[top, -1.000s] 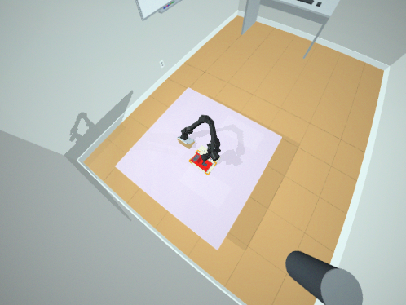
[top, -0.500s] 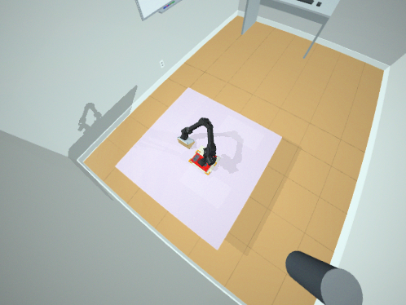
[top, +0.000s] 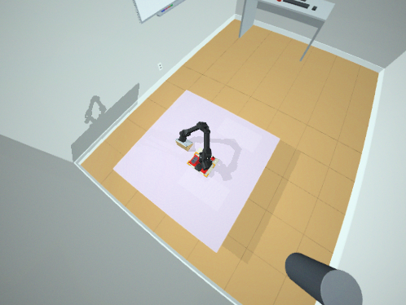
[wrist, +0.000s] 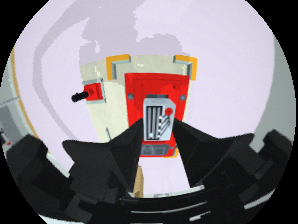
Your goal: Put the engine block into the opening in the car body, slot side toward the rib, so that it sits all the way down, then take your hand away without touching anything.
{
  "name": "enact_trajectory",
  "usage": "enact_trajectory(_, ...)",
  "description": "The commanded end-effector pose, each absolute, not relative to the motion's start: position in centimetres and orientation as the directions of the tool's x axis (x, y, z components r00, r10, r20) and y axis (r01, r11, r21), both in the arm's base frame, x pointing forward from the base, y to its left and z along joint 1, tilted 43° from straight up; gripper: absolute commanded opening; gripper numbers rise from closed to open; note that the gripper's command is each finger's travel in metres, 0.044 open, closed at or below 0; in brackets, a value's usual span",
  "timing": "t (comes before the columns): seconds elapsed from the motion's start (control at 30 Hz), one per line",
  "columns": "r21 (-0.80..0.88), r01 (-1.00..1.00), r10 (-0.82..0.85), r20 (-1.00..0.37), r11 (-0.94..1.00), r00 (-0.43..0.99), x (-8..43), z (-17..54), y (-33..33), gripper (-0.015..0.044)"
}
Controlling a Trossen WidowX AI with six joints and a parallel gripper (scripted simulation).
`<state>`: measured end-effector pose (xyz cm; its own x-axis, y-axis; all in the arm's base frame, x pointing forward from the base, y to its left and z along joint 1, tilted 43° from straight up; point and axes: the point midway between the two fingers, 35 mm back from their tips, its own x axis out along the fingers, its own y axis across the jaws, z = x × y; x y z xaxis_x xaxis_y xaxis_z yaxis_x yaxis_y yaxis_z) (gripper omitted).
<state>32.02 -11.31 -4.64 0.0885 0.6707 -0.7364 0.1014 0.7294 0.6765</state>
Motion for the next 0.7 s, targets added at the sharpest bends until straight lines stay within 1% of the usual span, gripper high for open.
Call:
enact_trajectory(0.0,0.675,0.069,0.670,-0.738,0.735,0.084,31.93,-4.91,-11.30,0.0158)
enact_trajectory(0.3,0.675,0.077,0.670,-0.738,0.734,0.084,31.92,-4.92,-11.30,0.0158)
enact_trajectory(0.47,0.674,0.135,0.670,-0.738,0.726,0.084,31.92,-4.93,-11.31,0.0158)
enact_trajectory(0.67,0.674,0.140,0.670,-0.738,0.725,0.084,31.92,-4.93,-11.31,0.0158)
